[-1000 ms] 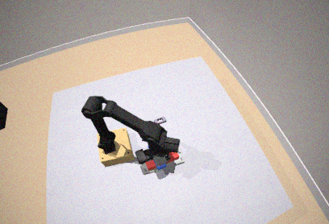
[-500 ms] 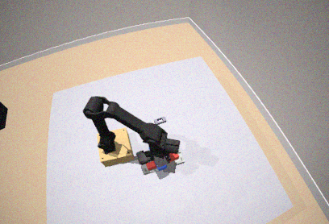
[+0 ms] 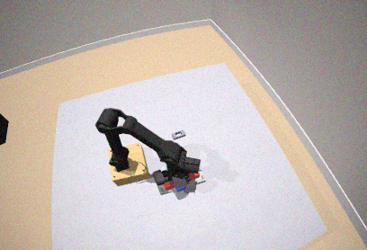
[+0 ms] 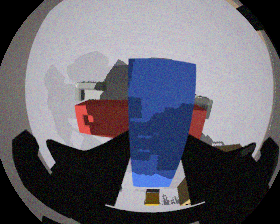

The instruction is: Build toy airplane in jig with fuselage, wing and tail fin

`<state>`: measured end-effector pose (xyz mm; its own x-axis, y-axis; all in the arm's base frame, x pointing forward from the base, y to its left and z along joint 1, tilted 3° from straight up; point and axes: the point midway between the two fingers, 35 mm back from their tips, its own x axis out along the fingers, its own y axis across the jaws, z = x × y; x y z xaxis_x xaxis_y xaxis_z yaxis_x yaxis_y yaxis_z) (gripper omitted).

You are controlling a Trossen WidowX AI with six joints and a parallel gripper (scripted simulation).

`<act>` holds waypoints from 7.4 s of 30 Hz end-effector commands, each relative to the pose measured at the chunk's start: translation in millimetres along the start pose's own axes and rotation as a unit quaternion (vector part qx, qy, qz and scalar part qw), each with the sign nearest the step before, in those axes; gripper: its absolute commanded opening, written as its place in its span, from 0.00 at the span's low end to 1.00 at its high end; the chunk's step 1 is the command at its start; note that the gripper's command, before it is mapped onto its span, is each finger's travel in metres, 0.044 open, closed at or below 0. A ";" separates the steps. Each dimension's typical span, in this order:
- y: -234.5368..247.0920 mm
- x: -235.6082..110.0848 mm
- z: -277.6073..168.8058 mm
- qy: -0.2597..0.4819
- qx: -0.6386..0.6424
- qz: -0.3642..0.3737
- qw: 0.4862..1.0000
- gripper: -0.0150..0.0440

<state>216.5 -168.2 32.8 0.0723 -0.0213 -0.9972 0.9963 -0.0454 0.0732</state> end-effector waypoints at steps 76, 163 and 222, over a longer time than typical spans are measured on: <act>3.1 -82.1 4.1 0.001 -0.687 0.001 0.726 1.00; -20.0 42.1 -269.9 0.011 -0.687 0.009 0.727 0.82; -13.3 -57.1 -271.3 0.007 -0.694 0.012 0.720 0.25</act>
<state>211.4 103.5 72.7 0.0736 -0.0051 -0.9973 0.0726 0.9974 0.0003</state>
